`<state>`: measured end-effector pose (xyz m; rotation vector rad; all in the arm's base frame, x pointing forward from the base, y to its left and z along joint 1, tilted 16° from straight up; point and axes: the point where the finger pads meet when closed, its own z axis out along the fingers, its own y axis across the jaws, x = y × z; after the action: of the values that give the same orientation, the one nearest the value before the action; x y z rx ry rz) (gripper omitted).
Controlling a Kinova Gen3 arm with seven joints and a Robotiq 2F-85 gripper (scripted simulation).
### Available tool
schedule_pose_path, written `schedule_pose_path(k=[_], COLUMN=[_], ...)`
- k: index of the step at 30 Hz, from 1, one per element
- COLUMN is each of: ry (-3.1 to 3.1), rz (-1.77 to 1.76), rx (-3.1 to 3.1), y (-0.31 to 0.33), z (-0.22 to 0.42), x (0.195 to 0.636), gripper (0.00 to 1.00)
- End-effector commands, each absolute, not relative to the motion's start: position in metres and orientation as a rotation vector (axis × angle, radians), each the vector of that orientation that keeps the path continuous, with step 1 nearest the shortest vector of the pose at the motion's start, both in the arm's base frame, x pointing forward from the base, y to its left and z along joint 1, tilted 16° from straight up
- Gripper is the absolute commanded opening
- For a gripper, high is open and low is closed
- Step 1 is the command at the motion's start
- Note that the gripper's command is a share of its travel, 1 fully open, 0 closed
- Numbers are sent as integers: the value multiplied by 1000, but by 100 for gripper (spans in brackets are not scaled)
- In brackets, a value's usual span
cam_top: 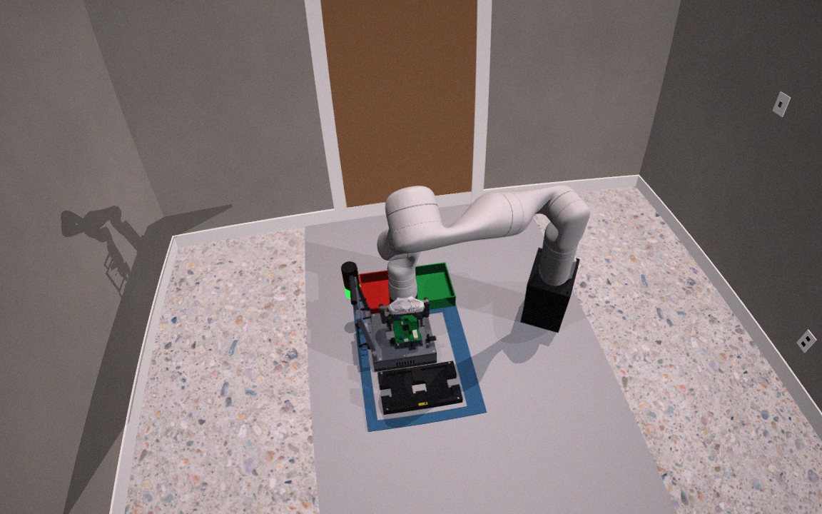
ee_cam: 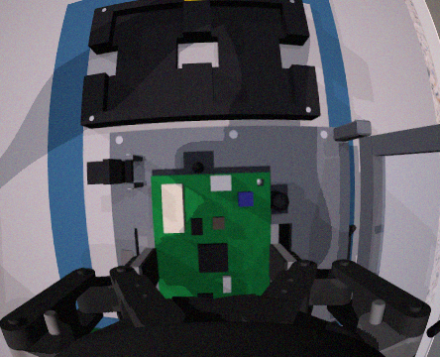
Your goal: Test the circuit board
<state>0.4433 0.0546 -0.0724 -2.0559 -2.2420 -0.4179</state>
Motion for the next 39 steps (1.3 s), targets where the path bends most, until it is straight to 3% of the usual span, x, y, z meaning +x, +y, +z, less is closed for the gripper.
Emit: schedule_pose_path(k=[1,39], ry=[-2242,-2242], rz=[-421,-421], rx=[-2057,-2057], y=[55,50], z=[-71,-55], x=[444,442], gripper=[77,77])
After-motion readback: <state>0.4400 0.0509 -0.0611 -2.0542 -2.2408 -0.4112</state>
